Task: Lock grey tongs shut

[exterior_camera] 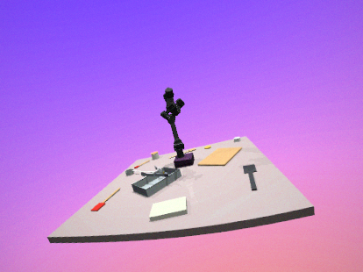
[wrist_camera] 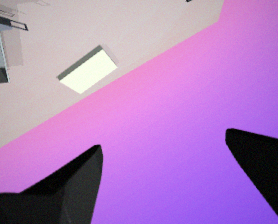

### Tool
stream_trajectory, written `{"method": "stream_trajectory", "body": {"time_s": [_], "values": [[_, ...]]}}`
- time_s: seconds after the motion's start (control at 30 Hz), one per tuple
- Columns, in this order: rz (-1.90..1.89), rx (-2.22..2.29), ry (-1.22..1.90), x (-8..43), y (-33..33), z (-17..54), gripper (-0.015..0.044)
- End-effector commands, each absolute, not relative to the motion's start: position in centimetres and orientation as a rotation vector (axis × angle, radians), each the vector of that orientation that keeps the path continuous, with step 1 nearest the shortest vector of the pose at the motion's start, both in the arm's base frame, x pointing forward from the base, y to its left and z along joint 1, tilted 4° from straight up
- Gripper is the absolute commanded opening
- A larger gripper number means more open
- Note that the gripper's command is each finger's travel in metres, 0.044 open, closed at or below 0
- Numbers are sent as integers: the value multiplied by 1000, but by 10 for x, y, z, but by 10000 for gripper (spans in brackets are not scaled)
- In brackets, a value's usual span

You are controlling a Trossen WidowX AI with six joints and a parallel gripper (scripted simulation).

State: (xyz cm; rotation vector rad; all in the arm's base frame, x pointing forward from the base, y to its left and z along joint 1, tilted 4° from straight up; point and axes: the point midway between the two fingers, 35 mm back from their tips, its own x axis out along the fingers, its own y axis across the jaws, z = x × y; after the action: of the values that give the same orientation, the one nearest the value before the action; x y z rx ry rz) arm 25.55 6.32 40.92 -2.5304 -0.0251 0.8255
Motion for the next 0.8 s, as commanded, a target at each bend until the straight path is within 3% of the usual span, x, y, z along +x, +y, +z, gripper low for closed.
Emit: {"method": "stream_trajectory", "body": {"time_s": [0.0, 0.33, 0.57, 0.77], "values": [[825, -2530, -25, 256, 63, 409, 426], [945, -2085, 405, 310, 23, 333, 440], [901, -1492, 864, 341, -38, 241, 440], [752, -925, 1228, 336, -95, 154, 440]]}}
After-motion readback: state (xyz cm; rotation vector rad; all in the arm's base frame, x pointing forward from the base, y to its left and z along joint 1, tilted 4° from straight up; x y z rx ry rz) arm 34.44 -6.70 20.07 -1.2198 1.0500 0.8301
